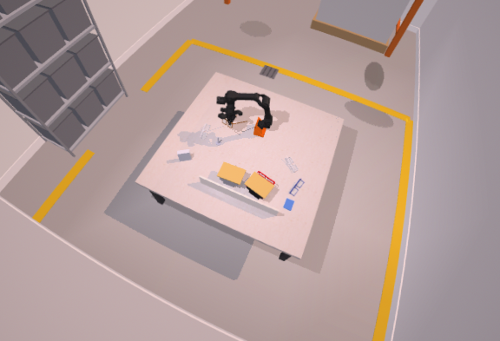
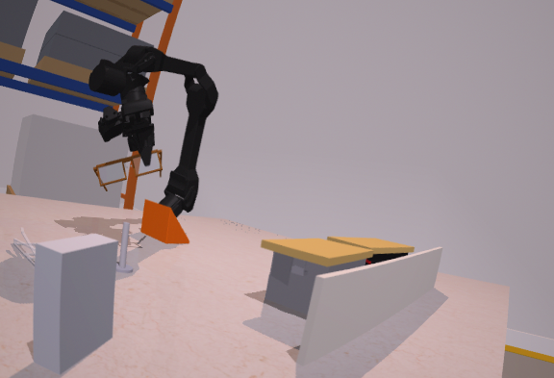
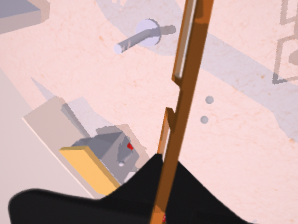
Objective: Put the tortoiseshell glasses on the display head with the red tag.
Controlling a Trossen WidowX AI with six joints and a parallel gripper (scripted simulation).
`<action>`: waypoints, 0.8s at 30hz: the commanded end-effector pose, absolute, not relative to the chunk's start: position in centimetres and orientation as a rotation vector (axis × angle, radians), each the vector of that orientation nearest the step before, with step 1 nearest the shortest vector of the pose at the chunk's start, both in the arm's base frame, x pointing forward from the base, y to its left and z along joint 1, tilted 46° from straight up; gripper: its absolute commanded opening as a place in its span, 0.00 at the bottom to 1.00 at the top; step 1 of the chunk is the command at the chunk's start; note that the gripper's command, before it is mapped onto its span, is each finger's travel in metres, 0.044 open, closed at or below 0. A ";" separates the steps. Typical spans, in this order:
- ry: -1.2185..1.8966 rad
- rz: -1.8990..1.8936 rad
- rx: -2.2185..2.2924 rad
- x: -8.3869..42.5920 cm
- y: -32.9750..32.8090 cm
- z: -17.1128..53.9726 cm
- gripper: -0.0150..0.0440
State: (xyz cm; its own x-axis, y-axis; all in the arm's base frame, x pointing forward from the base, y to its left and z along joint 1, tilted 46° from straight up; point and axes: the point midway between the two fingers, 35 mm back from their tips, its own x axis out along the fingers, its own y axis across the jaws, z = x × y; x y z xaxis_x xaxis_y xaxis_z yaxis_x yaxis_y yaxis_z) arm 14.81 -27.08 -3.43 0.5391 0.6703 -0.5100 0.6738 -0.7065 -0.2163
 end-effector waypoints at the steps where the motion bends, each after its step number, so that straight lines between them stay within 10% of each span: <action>1: 1.158 -0.996 2.885 14.8 -27.0 -2.9 0.25; 24: 0.807 -1.591 3.624 15.4 -27.3 0.1 0.25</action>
